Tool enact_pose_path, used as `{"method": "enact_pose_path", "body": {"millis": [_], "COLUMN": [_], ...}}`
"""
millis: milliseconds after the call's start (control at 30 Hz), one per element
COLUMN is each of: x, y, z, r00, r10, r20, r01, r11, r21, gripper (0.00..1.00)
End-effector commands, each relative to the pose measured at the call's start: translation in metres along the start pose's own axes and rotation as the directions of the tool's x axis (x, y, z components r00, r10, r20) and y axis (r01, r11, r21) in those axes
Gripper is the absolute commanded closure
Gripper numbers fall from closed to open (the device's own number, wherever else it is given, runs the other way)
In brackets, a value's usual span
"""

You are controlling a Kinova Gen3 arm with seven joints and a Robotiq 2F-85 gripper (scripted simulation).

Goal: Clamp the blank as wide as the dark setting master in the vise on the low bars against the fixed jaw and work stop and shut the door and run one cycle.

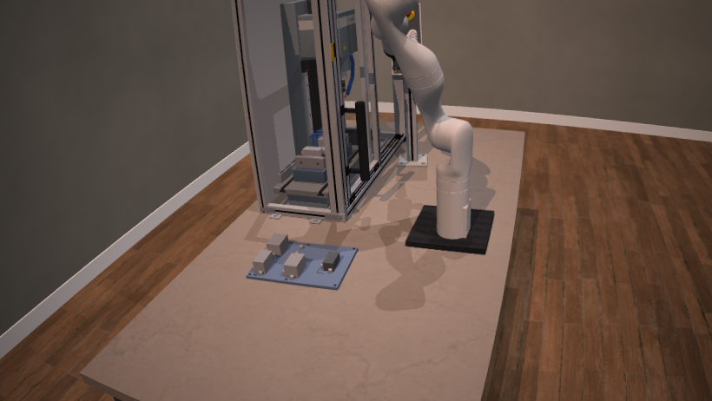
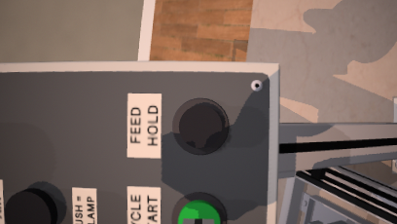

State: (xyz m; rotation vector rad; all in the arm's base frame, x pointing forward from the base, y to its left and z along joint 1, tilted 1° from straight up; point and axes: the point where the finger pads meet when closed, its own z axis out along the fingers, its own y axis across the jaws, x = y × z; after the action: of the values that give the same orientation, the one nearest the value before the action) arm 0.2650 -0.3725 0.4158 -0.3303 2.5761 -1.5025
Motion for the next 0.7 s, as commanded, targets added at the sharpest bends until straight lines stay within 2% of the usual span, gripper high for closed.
{"method": "enact_pose_path", "body": {"millis": [0, 667], "x": [-0.0001, -0.0001], "y": [-0.0006, -0.0006], "z": [0.0000, 0.0039], "r00": [1.000, 1.000], "r10": [0.000, 0.000], "r20": [0.000, 0.000], "r01": [0.000, 0.000], "r11": [1.000, 1.000], "r21": [0.001, 0.001], "gripper": [0.90, 0.90]}}
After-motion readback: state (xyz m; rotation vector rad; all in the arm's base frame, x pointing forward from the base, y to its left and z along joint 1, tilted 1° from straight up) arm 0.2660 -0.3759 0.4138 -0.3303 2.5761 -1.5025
